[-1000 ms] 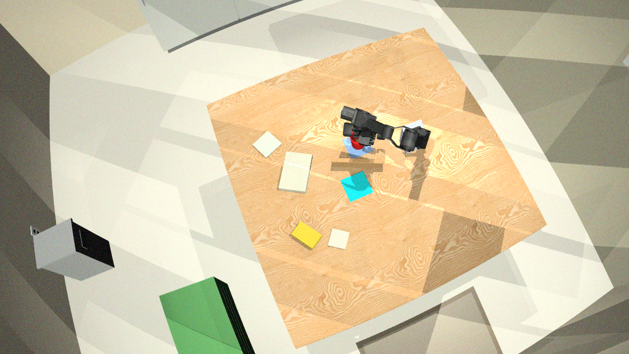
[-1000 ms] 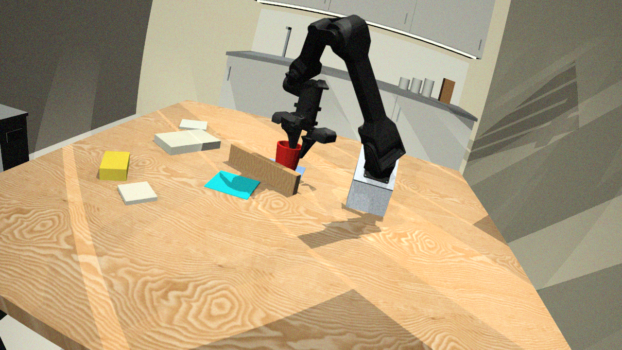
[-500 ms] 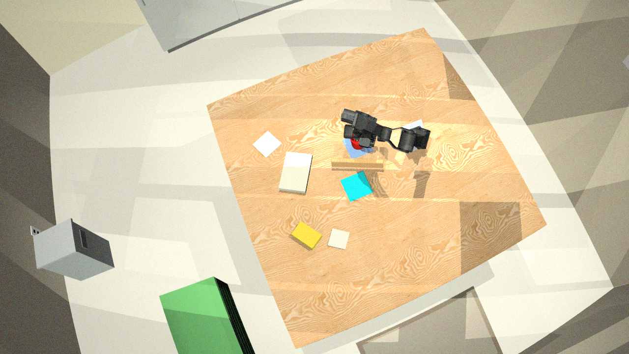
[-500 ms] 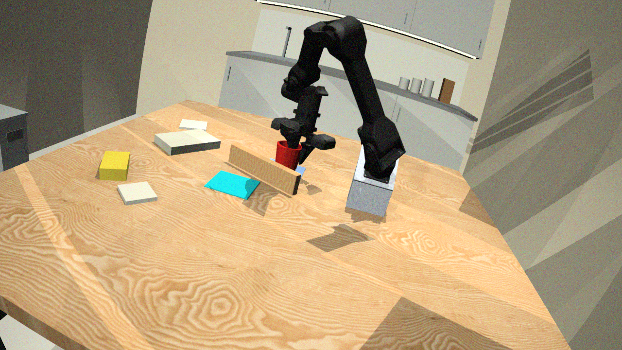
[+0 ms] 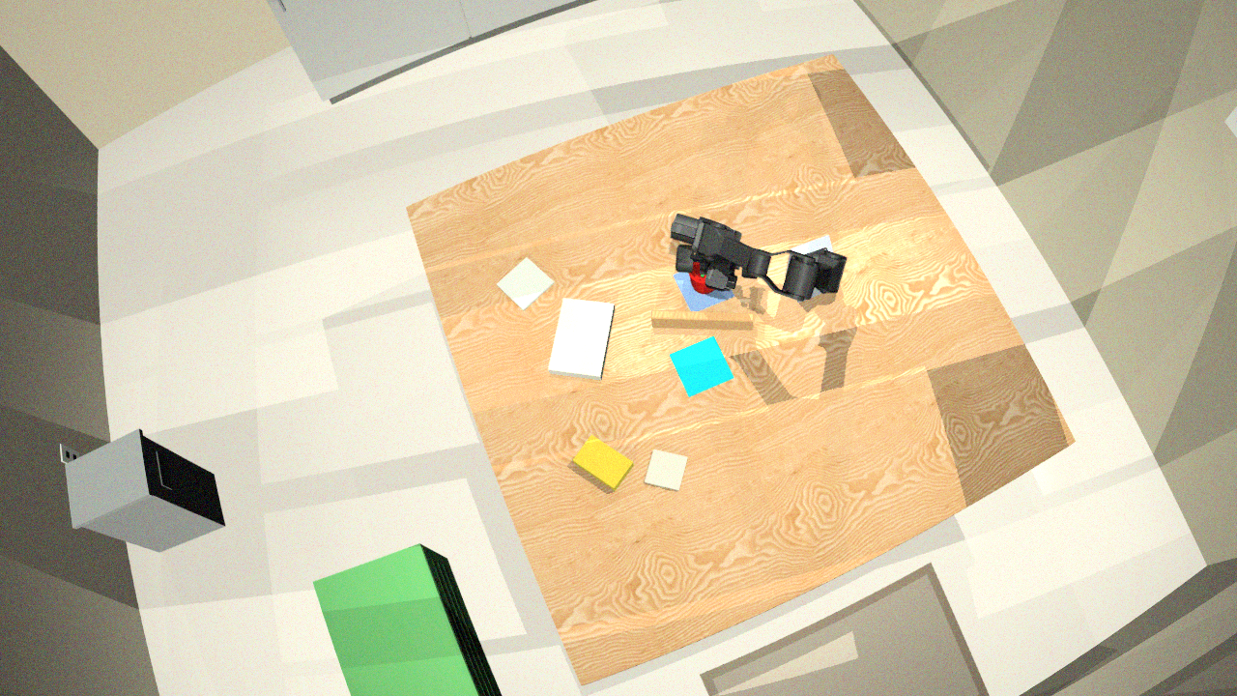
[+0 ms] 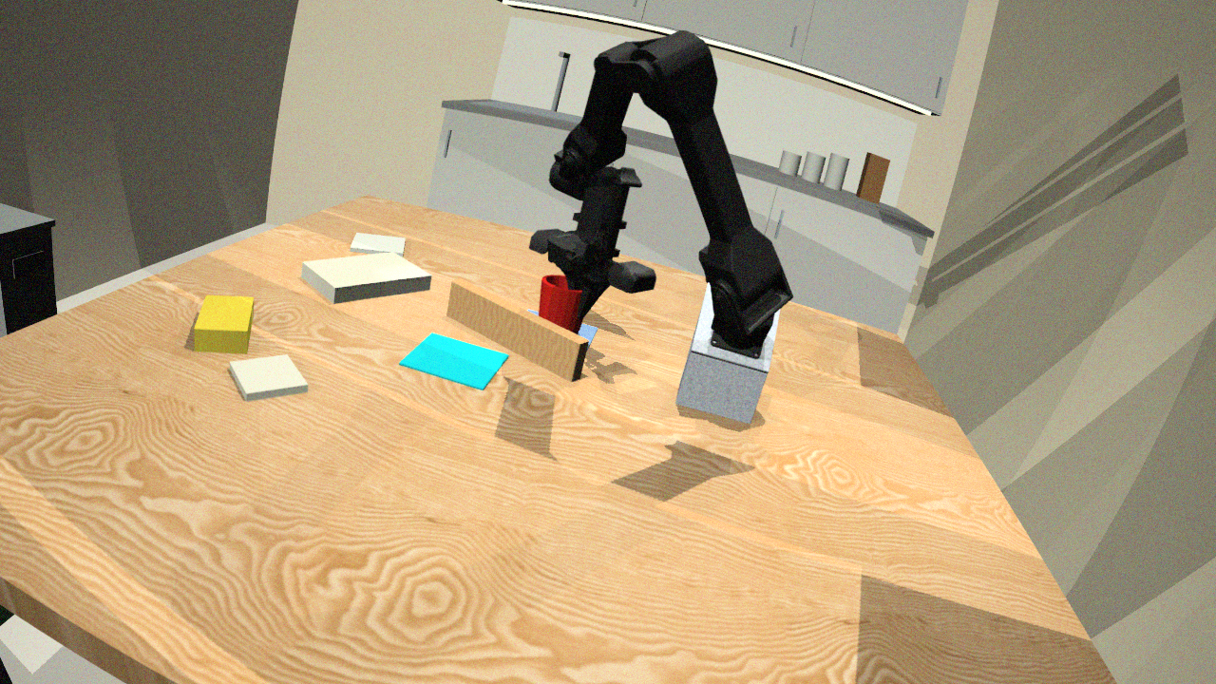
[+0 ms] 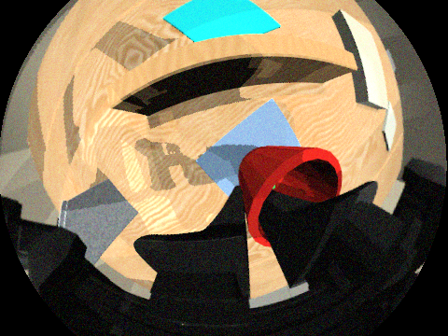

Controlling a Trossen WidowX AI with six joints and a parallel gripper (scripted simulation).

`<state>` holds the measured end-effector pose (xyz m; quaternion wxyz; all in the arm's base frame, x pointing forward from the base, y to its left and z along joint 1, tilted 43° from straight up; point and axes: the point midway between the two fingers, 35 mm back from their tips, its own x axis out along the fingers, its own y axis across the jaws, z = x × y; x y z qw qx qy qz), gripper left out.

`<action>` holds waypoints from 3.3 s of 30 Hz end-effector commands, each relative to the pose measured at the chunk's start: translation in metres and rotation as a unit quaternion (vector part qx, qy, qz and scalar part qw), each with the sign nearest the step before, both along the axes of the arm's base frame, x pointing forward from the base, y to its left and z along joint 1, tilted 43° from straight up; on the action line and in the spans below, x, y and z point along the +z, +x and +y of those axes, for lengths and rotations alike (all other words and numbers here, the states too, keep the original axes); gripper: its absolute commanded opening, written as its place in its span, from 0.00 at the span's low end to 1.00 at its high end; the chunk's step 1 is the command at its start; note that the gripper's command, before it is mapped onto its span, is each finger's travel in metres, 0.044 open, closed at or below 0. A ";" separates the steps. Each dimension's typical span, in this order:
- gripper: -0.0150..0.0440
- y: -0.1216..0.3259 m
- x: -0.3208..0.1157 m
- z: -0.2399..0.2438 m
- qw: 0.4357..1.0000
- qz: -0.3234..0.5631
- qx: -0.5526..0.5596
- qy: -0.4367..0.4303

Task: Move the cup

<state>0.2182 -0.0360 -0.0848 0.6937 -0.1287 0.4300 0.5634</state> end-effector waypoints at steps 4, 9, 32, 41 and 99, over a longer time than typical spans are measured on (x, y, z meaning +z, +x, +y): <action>0.25 0.001 0.004 -0.005 1.000 0.000 0.000 0.000; 0.25 0.002 0.017 -0.018 1.000 0.001 -0.001 -0.001; 0.25 -0.001 0.060 -0.052 1.000 0.002 -0.002 0.001; 0.25 -0.001 0.058 -0.051 1.000 0.004 -0.004 0.004; 0.25 0.049 0.137 0.033 1.000 0.002 -0.002 0.004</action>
